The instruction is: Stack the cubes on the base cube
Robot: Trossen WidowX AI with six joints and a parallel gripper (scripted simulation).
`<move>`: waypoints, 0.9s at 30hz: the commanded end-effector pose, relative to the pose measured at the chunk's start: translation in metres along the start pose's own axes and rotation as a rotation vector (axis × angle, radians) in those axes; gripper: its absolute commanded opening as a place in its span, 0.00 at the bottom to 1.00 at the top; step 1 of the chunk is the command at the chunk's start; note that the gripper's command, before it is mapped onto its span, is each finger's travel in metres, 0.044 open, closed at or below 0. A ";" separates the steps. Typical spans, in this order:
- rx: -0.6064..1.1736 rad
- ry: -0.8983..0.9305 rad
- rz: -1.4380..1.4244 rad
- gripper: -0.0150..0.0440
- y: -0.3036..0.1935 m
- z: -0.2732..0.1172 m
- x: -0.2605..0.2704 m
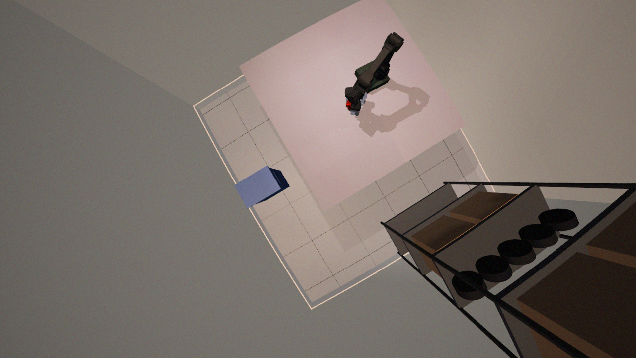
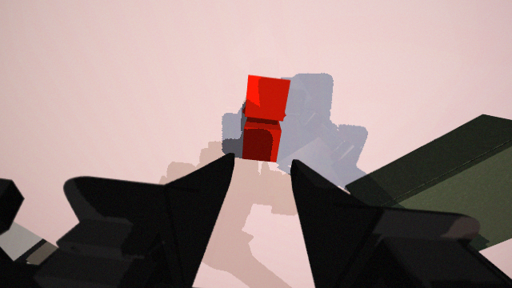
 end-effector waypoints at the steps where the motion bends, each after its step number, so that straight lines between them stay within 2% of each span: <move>1: -0.001 0.007 0.003 0.60 0.000 -0.008 0.001; 14: -0.001 0.007 0.003 0.60 0.000 -0.019 0.001; 21: 0.000 0.002 0.000 0.91 0.000 -0.025 0.000; 27: 0.000 0.002 0.000 0.93 0.000 -0.028 0.000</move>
Point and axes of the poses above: the point midway between the two fingers, 35 mm back from their tips, its own z axis out along the fingers, its own x axis across the jaws, y = z × x, the point moved 9 cm from there along -z, back along the fingers, and after that the axes turned 15 degrees about z, right-handed, at the moved point
